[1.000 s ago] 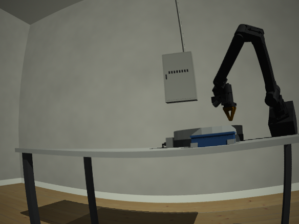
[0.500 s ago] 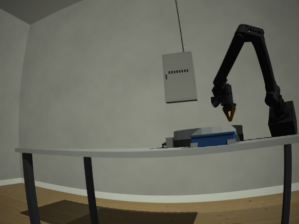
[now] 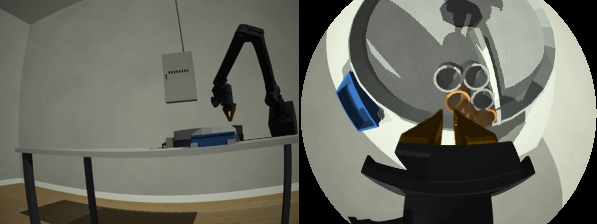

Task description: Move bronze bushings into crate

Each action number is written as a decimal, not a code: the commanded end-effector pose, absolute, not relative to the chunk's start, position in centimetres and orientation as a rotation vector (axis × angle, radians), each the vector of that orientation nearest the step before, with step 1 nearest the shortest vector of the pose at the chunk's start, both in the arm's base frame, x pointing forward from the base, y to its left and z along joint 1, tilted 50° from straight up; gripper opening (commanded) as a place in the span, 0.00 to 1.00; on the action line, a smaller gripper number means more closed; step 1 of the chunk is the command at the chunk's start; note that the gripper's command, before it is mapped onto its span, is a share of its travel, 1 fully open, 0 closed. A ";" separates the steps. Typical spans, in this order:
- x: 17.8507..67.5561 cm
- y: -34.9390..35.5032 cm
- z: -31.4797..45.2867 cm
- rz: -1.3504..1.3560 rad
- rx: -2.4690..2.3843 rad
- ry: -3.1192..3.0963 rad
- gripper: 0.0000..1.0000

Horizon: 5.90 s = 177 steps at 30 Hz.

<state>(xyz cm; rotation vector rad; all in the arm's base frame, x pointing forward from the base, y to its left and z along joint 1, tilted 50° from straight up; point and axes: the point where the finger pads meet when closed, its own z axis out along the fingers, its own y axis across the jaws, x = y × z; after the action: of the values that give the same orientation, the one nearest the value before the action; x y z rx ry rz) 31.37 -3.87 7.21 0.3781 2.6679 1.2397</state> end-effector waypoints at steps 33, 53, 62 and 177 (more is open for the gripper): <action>32.3 -4.6 7.6 1.226 0.389 2.656 0.14; 31.9 -2.9 6.3 1.250 0.380 2.672 0.14; 32.6 -2.2 5.7 1.242 0.373 2.668 0.14; 32.6 -1.8 6.2 1.232 0.363 2.662 0.14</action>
<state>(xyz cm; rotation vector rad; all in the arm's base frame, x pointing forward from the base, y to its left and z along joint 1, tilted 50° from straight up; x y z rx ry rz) 32.05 -2.36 5.87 0.3938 2.6620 1.2339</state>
